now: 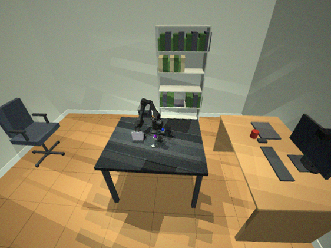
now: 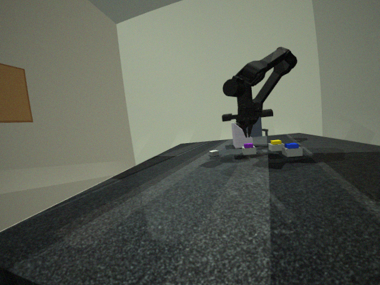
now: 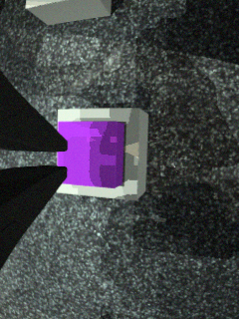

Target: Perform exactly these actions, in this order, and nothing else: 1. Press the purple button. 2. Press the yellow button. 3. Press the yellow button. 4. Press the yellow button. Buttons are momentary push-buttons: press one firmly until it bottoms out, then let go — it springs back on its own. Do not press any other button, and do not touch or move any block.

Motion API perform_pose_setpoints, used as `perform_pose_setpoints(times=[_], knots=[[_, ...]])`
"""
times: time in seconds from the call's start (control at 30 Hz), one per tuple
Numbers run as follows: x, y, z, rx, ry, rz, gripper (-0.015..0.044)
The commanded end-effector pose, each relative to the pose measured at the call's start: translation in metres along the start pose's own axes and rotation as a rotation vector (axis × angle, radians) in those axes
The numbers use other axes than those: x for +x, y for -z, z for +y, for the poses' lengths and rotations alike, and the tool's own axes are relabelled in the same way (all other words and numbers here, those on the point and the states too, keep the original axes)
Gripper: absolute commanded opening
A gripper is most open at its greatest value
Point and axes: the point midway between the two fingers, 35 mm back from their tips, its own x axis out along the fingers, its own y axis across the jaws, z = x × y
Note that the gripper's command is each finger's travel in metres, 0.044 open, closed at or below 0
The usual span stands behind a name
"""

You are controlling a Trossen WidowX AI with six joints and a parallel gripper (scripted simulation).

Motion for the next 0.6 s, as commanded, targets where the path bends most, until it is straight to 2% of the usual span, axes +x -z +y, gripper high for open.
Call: perform_pose_setpoints(times=[0.0, 0.57], knots=[[0.001, 0.000, 0.001, 0.006, -0.006, -0.002, 0.0020], [0.025, 0.000, 0.001, 0.006, -0.006, -0.002, 0.0020]])
